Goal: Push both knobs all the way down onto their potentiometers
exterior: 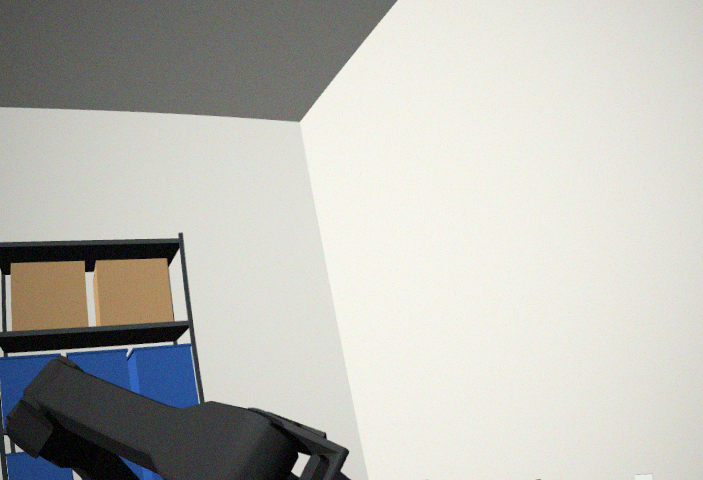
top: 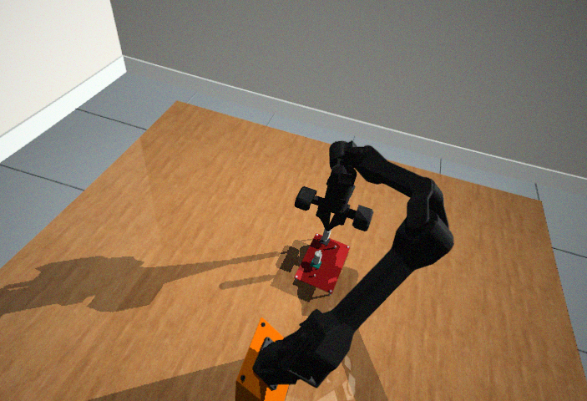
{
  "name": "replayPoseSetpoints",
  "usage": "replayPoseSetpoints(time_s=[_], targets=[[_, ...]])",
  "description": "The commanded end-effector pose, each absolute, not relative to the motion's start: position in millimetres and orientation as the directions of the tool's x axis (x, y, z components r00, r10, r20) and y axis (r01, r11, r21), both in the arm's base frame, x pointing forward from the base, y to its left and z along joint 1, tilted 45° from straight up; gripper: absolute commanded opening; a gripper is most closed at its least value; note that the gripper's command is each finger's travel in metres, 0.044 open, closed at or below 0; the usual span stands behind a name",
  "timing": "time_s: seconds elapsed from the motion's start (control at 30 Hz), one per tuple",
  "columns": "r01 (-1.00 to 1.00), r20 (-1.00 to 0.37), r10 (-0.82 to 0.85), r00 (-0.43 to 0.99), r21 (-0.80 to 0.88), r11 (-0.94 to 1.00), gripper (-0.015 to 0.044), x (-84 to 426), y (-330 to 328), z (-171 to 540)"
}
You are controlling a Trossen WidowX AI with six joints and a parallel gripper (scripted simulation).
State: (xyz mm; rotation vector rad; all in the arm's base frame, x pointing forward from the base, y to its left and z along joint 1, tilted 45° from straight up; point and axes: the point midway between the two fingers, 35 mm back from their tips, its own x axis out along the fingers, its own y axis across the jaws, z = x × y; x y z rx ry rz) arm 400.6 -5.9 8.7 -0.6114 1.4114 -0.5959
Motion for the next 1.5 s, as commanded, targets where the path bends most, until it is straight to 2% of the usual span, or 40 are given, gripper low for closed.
replayPoseSetpoints(time_s=[0.0, 1.47], targets=[[0.016, -0.706, -0.705, 0.070, -0.706, 0.708, 0.0000, 400.7, -6.3, 9.2], [0.016, -0.705, -0.705, 0.070, -0.706, 0.708, 0.0000, 401.4, -12.9, 2.6]])
